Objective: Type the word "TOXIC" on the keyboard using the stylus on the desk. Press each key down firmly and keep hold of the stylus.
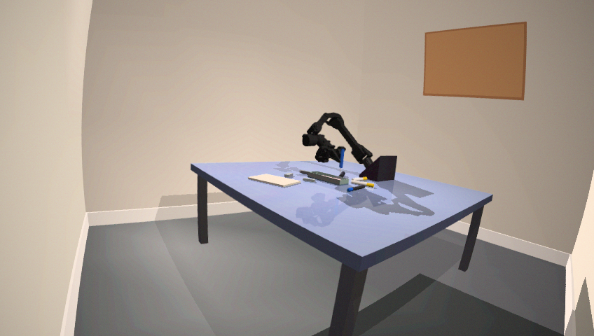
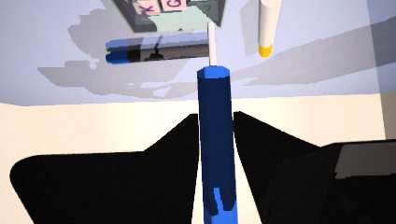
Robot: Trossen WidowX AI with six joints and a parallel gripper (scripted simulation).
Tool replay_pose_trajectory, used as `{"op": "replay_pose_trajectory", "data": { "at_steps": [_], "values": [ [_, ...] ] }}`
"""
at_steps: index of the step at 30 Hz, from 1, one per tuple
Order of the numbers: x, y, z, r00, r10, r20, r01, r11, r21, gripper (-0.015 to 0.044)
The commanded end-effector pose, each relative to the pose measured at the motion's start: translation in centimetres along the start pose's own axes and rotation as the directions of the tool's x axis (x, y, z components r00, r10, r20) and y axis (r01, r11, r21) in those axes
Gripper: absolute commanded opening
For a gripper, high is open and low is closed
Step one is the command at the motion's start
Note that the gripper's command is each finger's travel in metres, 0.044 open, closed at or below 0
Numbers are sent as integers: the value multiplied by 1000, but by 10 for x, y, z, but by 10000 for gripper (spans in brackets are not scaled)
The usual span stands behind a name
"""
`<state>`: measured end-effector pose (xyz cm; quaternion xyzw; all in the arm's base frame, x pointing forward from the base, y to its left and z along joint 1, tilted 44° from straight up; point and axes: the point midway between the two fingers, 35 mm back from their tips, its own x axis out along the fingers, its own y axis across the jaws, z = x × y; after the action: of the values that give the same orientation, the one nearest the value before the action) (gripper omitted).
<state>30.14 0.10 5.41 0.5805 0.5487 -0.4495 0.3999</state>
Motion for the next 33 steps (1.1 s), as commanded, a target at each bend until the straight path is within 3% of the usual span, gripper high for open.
{"op": "replay_pose_trajectory", "data": {
  "at_steps": [1,3,33],
  "values": [
    [-1,0,0,1000,0,0,0,1000,0,38],
    [-3,2,1,1000,0,0,0,1000,0,0],
    [-99,40,51,1000,8,1,-8,1000,-1,0]
  ]
}}
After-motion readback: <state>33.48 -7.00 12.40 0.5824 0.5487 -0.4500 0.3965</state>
